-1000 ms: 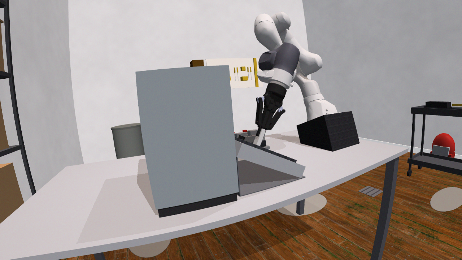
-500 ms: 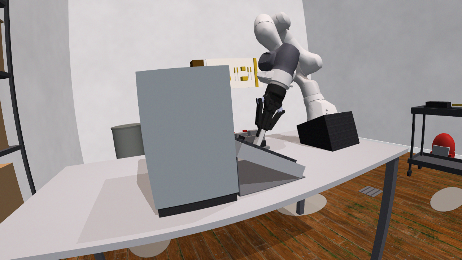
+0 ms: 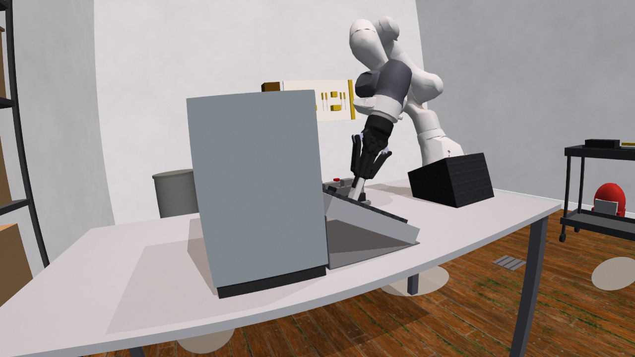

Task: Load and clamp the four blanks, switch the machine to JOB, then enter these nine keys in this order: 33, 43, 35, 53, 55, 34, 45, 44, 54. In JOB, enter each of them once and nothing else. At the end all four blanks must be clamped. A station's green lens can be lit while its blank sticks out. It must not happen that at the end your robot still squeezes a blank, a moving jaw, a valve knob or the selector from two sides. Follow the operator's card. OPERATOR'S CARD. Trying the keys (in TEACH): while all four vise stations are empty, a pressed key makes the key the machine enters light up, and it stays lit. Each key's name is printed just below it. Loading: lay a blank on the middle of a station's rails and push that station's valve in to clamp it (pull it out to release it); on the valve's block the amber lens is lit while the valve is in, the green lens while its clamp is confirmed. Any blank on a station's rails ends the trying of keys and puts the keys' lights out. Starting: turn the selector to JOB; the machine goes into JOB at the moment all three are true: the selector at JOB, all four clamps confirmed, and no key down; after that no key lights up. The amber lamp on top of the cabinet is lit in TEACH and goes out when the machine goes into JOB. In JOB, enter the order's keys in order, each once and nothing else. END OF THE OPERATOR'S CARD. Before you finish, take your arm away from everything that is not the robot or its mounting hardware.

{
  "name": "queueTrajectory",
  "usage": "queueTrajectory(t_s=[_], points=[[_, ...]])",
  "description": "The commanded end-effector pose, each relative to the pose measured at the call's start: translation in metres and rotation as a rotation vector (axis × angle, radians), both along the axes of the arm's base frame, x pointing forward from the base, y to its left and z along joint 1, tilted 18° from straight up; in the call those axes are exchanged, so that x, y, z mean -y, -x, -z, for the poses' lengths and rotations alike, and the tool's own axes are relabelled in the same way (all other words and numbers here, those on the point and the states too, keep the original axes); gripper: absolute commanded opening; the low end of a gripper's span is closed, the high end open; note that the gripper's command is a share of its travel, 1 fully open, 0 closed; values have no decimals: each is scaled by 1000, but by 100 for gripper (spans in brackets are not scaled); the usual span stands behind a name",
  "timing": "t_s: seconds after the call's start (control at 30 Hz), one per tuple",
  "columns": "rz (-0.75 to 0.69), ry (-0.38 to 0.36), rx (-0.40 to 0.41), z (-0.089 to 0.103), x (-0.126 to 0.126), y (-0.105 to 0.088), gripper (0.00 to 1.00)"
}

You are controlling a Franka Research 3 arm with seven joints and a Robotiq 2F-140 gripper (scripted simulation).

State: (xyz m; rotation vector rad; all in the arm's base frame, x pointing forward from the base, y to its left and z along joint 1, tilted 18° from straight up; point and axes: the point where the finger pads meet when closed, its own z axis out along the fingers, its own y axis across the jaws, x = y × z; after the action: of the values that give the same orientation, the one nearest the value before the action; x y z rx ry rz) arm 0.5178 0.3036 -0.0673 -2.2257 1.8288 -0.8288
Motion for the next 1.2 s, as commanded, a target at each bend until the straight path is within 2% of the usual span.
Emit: queueTrajectory(t_s=[0.0, 0.43, 1.17], points=[[2, -4, 0, 1, 0, -1, 0], [2, -4, 0, -1, 0, 0, 0], [2, -4, 0, -27, -7, 15, 0]])
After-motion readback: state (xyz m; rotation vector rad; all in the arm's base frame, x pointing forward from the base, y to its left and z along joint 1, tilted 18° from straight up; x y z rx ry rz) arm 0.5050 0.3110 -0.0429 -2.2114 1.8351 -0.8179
